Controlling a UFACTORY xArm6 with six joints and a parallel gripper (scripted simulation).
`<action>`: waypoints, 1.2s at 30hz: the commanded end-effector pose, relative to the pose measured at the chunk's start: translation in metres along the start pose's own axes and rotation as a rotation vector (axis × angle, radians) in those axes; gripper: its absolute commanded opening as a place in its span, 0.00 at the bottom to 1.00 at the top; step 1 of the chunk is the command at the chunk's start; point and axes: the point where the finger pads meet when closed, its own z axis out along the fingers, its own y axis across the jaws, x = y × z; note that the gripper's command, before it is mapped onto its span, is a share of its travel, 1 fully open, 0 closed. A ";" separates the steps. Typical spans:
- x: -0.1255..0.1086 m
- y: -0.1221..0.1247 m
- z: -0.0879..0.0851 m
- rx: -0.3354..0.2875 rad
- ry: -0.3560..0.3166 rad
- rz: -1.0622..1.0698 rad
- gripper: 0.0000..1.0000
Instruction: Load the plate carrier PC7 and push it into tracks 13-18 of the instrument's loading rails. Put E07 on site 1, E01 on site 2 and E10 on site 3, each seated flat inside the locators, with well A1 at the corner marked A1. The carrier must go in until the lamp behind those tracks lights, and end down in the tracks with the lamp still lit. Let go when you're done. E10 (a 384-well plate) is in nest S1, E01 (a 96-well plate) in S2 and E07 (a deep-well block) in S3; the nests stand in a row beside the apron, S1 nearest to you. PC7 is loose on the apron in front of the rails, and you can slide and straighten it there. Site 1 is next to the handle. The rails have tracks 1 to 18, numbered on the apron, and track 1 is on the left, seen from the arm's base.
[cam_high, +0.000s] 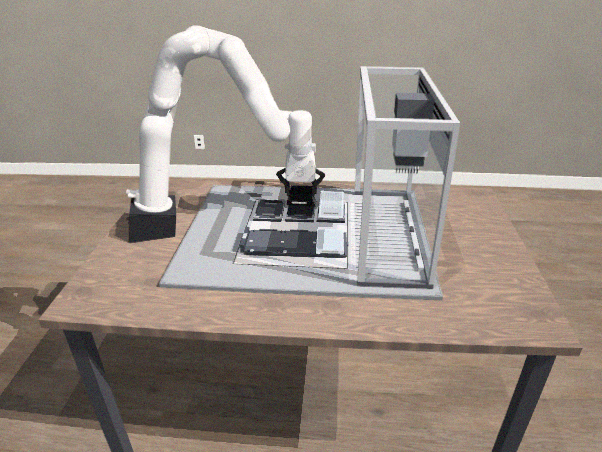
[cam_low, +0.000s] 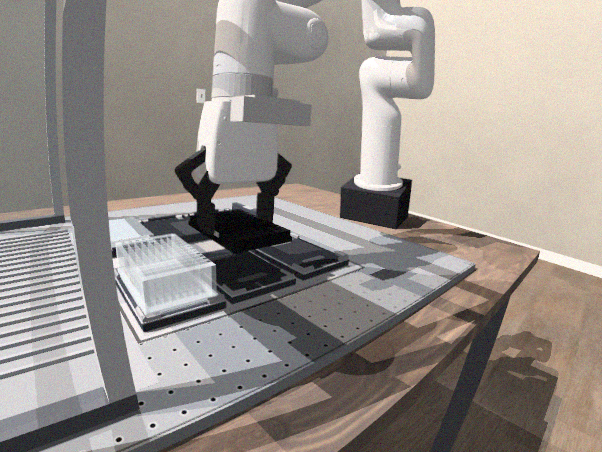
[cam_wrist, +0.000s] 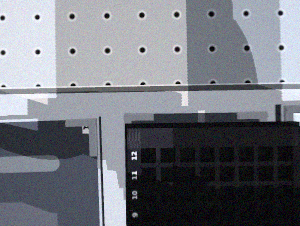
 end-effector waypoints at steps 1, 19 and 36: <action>0.000 0.001 -0.009 -0.004 0.001 0.000 0.00; 0.000 0.001 -0.035 -0.004 0.001 0.000 0.00; 0.000 0.001 -0.061 -0.004 0.001 0.000 0.00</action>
